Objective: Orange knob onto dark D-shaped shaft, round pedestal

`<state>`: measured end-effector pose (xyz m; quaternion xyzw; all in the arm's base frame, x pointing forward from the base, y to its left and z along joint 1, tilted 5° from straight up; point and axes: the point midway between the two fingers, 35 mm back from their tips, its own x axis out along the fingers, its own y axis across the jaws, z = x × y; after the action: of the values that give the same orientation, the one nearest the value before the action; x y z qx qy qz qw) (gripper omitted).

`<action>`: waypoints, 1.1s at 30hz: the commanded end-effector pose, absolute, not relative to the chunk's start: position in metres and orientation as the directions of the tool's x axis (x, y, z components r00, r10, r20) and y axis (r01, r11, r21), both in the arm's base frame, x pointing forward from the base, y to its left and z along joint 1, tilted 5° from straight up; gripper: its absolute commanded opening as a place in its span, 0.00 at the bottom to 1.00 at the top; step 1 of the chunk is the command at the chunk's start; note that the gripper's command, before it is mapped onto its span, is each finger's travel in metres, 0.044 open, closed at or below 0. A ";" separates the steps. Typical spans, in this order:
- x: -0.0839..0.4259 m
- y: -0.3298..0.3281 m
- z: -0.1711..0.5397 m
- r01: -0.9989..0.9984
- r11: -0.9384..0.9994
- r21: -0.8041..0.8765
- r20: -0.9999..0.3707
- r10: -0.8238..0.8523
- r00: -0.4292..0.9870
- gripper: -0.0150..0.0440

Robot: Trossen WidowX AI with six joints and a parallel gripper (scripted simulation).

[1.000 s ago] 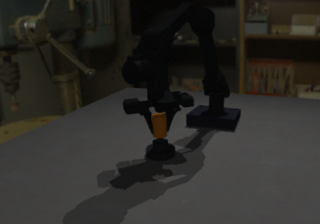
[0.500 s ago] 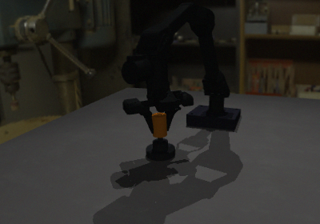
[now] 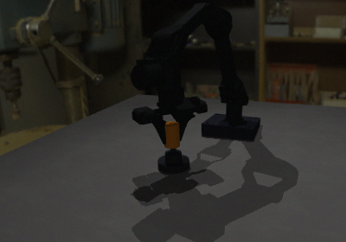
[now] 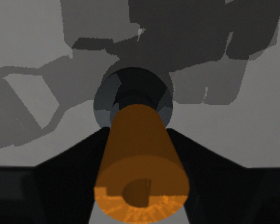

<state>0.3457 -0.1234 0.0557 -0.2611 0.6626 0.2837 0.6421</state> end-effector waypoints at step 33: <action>0.344 -0.123 0.052 -0.715 0.698 0.037 -0.999 0.015 -0.037 0.25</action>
<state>0.3427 -0.1223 0.0519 -0.2613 0.6627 0.2844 0.6416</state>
